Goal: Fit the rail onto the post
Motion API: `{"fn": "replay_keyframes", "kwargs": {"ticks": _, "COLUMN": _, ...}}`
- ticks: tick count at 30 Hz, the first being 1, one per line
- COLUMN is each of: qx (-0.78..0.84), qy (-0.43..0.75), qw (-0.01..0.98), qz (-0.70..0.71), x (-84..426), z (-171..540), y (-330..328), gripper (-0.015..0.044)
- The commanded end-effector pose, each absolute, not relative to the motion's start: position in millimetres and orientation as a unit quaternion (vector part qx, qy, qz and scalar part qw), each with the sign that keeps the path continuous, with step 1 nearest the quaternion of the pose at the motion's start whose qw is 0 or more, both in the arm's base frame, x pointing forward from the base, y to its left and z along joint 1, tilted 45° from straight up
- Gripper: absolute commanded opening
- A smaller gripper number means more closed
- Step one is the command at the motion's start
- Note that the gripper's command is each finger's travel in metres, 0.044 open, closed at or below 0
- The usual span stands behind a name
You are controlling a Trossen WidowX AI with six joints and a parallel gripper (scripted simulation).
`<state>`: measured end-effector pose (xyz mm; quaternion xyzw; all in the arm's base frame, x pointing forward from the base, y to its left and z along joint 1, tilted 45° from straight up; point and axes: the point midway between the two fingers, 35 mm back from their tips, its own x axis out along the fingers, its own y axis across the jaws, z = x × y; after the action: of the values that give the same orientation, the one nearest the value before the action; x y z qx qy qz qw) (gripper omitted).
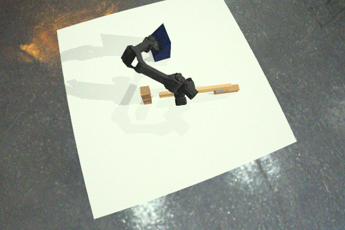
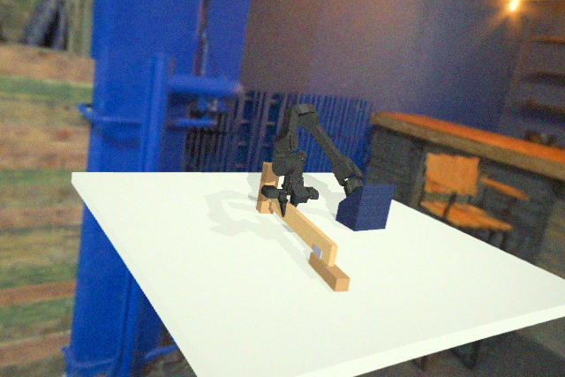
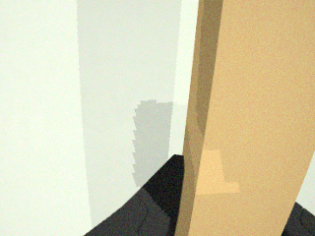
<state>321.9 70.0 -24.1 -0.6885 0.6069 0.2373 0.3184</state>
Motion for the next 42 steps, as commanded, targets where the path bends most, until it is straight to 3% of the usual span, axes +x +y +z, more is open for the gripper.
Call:
{"fn": "replay_keyframes", "kwargs": {"ticks": 1, "qx": -0.690, "qy": 0.604, "qw": 0.321, "qz": 0.238, "x": 322.4, "z": -20.6, "y": 69.9, "gripper": 0.0000}}
{"fn": "replay_keyframes", "kwargs": {"ticks": 42, "qx": -0.690, "qy": 0.604, "qw": 0.320, "qz": 0.238, "x": 321.3, "z": -12.0, "y": 60.7, "gripper": 0.0000}}
